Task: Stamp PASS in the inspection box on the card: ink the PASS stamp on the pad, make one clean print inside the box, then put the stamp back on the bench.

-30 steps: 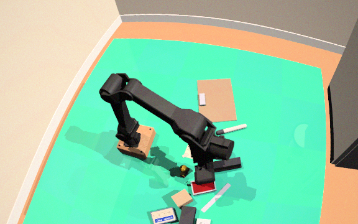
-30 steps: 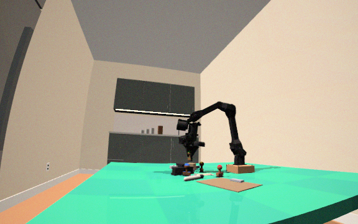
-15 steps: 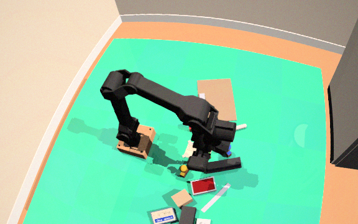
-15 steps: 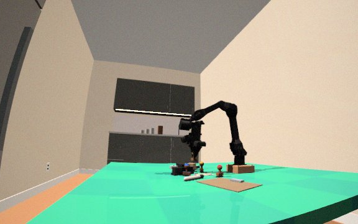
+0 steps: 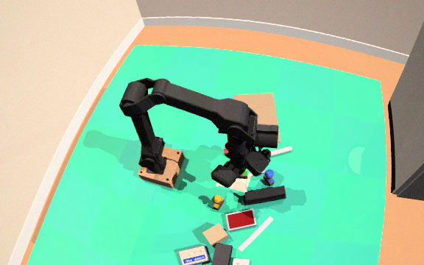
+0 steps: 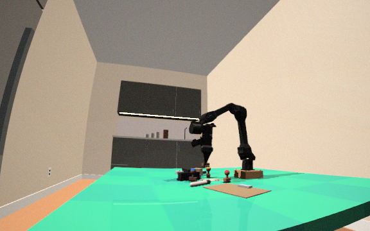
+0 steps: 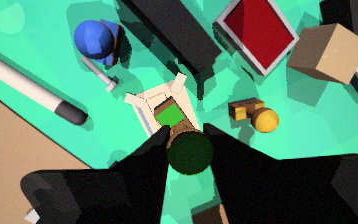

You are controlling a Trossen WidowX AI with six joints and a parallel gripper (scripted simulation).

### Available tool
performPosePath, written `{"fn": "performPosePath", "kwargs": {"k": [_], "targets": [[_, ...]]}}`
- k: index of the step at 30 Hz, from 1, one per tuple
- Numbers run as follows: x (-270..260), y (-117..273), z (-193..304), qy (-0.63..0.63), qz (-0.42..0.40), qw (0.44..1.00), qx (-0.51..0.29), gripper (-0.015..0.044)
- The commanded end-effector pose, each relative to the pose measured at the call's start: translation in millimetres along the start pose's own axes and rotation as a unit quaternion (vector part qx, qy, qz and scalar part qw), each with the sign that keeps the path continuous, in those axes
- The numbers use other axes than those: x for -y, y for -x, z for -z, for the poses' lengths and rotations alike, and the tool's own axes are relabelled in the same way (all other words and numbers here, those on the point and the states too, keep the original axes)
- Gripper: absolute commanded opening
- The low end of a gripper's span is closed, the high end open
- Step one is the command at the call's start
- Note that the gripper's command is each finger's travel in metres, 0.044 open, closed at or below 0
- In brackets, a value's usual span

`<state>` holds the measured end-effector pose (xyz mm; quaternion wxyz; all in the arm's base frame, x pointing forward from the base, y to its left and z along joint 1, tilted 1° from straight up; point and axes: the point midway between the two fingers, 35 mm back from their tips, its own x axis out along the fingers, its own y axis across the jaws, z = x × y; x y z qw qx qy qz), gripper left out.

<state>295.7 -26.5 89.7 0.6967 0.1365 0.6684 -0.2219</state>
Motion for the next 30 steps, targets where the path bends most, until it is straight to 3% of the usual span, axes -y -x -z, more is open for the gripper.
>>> {"fn": "performPosePath", "kwargs": {"k": [1,7,30], "targets": [[-6,0,10,-0.051,0.012,0.999,-0.003,0.0000],[-13,2,19,-0.106,0.021,0.994,-0.002,0.0000],[-15,-12,18,-0.106,0.021,0.994,-0.001,0.0000]]}}
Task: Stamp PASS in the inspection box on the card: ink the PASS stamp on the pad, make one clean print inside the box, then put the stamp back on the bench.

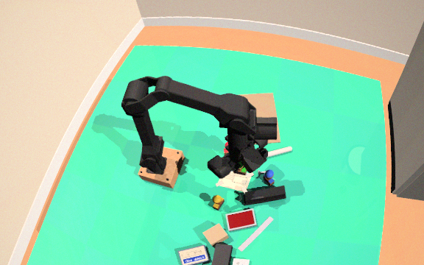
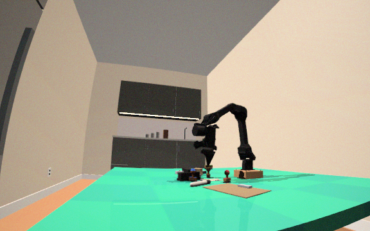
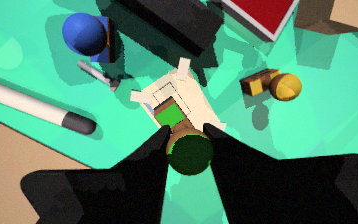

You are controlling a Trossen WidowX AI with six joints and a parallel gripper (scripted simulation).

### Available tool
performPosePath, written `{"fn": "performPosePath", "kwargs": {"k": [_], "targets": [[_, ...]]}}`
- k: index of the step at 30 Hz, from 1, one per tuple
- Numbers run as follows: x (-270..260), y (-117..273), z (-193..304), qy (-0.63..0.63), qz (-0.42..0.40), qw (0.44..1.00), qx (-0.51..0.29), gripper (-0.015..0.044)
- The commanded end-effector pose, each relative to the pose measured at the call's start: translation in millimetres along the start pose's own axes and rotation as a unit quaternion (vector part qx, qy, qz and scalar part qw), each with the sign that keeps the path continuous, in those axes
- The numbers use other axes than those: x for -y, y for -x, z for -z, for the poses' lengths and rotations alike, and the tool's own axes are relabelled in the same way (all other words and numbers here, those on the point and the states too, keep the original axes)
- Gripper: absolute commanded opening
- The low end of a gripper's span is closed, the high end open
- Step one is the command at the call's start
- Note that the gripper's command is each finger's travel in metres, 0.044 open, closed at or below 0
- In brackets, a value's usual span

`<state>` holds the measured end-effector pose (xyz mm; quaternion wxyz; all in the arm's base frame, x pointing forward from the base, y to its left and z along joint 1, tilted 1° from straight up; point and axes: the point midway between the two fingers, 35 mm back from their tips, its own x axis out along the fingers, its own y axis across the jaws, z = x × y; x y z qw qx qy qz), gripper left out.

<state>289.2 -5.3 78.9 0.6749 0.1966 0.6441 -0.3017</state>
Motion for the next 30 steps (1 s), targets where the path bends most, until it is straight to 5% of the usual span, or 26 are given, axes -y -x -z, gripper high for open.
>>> {"fn": "performPosePath", "kwargs": {"k": [1,30], "targets": [[1,-5,1,-0.002,0.004,1.000,-0.001,0.0000],[-2,-24,3,-0.002,0.005,1.000,0.000,0.0000]]}}
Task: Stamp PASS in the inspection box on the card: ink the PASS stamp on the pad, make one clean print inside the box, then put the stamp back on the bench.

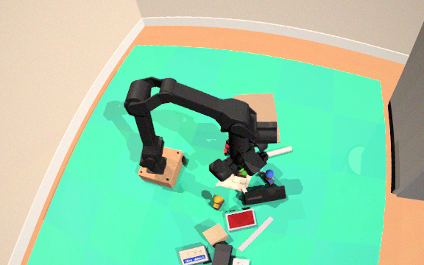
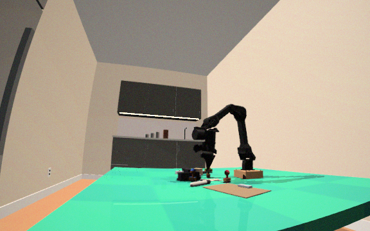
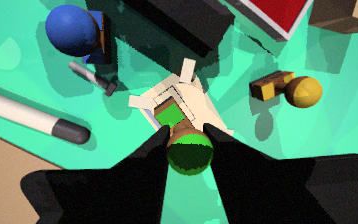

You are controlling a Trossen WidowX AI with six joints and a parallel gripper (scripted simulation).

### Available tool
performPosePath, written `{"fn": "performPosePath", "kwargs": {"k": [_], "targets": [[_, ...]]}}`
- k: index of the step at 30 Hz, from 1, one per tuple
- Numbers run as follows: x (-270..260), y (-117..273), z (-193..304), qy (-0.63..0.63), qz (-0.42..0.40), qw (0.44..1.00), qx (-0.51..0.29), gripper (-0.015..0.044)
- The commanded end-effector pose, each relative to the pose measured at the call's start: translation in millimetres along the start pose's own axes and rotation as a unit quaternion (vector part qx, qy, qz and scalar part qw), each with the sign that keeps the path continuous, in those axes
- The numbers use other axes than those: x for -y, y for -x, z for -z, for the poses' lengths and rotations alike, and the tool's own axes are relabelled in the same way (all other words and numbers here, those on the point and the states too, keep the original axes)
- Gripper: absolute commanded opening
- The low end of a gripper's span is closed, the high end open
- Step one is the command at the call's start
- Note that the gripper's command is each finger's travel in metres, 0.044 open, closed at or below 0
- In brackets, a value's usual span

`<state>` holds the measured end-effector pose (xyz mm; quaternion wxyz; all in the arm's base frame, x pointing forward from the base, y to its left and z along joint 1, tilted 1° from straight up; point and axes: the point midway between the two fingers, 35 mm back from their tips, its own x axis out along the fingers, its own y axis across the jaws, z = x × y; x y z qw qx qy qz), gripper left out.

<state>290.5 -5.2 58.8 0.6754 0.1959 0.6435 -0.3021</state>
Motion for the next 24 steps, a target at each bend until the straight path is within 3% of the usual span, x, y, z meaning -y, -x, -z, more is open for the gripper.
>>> {"fn": "performPosePath", "kwargs": {"k": [1,24], "targets": [[1,-5,2,-0.002,0.004,1.000,-0.001,0.0000],[0,-20,3,-0.002,0.005,1.000,0.000,0.0000]]}}
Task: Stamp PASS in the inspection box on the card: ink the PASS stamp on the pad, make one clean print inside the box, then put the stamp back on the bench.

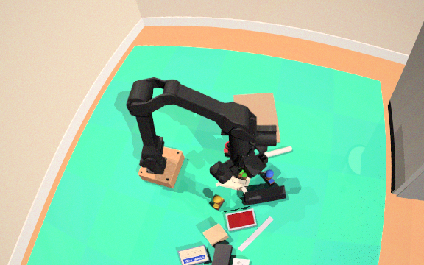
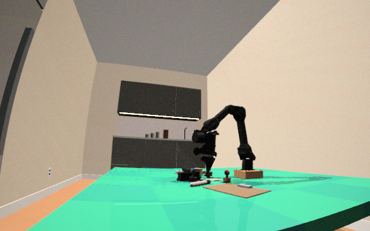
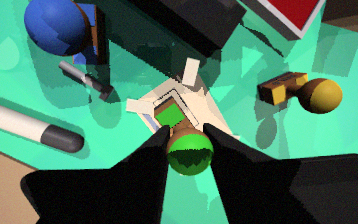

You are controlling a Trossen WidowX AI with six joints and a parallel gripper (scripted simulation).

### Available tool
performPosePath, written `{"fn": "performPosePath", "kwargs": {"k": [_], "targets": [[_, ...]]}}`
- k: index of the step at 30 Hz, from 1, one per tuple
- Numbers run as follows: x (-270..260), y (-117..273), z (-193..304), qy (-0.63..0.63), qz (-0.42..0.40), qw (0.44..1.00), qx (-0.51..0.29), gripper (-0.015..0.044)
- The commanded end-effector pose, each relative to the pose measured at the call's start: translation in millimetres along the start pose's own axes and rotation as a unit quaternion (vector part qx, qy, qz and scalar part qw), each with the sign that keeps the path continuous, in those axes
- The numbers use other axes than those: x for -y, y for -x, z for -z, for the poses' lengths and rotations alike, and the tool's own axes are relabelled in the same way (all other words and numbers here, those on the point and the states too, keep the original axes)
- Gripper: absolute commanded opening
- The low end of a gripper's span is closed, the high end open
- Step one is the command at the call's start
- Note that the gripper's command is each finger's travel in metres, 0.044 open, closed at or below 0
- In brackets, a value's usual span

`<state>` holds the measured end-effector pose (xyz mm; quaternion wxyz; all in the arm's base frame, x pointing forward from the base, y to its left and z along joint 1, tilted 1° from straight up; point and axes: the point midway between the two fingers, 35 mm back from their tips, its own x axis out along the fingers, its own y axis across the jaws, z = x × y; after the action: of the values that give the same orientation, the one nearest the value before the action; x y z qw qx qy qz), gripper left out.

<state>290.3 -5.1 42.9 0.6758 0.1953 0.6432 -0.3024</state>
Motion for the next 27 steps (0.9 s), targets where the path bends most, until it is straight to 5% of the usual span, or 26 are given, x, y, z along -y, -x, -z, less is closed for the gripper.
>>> {"fn": "performPosePath", "kwargs": {"k": [1,27], "targets": [[2,-5,2,-0.002,0.004,1.000,-0.001,0.0000],[1,-20,4,-0.002,0.003,1.000,0.000,0.0000]]}}
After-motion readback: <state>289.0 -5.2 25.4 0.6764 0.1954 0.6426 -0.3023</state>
